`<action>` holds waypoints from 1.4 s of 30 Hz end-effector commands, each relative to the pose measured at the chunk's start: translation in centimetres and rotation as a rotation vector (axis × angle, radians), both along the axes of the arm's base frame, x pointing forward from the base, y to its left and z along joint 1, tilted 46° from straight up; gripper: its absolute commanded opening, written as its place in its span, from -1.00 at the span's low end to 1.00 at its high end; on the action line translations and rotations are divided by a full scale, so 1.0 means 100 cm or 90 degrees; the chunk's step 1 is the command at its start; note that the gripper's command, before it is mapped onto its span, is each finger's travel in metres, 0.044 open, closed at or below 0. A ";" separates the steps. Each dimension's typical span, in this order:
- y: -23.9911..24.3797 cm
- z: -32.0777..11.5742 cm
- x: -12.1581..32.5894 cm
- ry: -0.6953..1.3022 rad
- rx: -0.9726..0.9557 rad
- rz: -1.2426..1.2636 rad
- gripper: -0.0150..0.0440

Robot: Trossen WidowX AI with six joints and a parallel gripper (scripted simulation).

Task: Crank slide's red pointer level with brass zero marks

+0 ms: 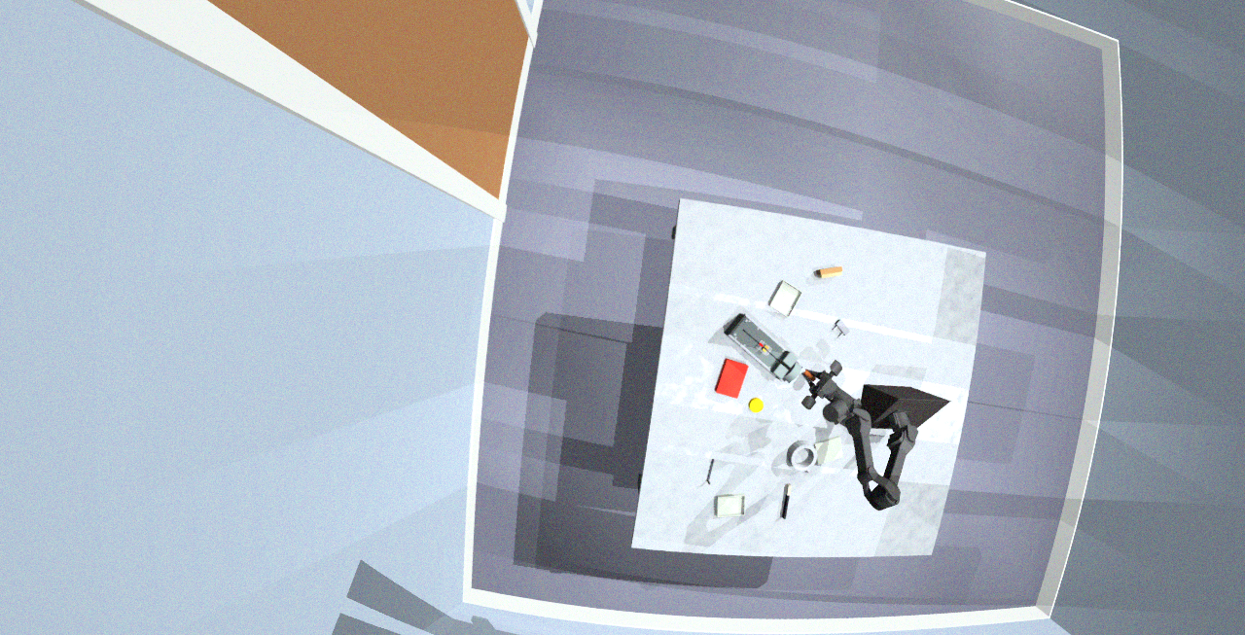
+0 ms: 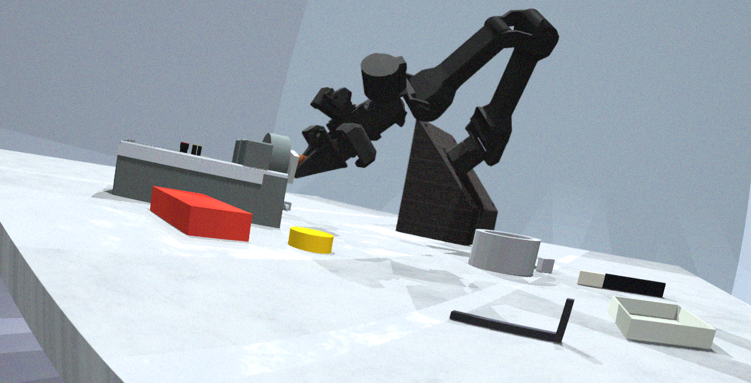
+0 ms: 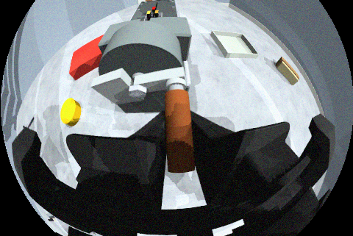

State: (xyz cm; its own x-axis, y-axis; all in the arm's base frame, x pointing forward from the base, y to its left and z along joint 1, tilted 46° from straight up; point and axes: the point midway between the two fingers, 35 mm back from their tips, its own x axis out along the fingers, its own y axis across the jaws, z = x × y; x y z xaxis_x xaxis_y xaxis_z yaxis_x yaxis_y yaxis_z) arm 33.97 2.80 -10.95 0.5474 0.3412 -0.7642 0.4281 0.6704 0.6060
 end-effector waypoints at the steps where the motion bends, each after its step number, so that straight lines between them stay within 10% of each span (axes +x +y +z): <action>1: 0.000 0.000 0.000 0.002 0.002 -0.001 -0.49; 42: 0.039 -0.016 0.003 0.002 0.004 -0.001 -0.49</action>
State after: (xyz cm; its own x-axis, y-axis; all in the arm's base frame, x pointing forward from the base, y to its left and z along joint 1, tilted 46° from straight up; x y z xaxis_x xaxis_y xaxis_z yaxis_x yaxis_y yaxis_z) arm 34.01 5.83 -12.53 0.5484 0.3298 -0.7684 0.4429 0.6649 0.6015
